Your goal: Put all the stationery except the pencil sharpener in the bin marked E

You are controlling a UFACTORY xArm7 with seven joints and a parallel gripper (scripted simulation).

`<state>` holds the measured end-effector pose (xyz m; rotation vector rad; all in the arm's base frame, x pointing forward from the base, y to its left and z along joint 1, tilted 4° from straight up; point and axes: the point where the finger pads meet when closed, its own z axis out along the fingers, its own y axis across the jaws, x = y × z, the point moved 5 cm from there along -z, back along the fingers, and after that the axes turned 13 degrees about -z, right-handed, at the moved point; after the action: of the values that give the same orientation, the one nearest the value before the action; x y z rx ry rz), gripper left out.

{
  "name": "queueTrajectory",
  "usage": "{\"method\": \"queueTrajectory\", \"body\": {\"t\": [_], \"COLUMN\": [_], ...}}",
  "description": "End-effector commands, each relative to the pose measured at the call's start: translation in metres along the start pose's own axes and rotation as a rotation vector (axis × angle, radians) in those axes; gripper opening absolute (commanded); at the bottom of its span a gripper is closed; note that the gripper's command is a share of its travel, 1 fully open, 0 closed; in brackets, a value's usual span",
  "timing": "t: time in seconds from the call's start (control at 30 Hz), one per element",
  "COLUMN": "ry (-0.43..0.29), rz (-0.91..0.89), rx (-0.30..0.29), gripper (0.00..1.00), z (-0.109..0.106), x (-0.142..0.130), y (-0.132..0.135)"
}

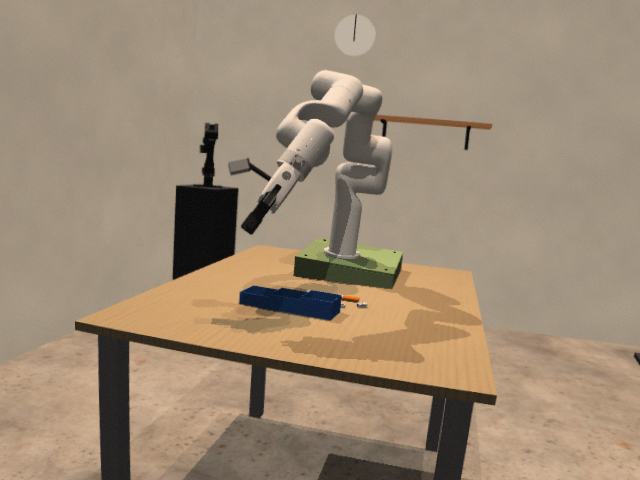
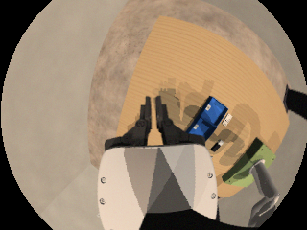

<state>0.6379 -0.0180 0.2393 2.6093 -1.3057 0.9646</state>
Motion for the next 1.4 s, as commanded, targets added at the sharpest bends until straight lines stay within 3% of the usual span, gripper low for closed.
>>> {"method": "queueTrajectory", "body": {"t": [0.0,0.63,0.73,1.37], "ry": [-0.051,-0.225,-0.225,-0.387], "rz": [-0.061,-0.345,-0.345,-0.637], "rx": [-0.014,-0.026,-0.026,0.029], "gripper": [0.07,0.07,0.07,0.07], "z": [-0.01,-0.043,-0.043,-0.076], "x": [-0.002,-0.033,-0.033,-0.071], "y": [0.012,0.06,0.06,0.1]}}
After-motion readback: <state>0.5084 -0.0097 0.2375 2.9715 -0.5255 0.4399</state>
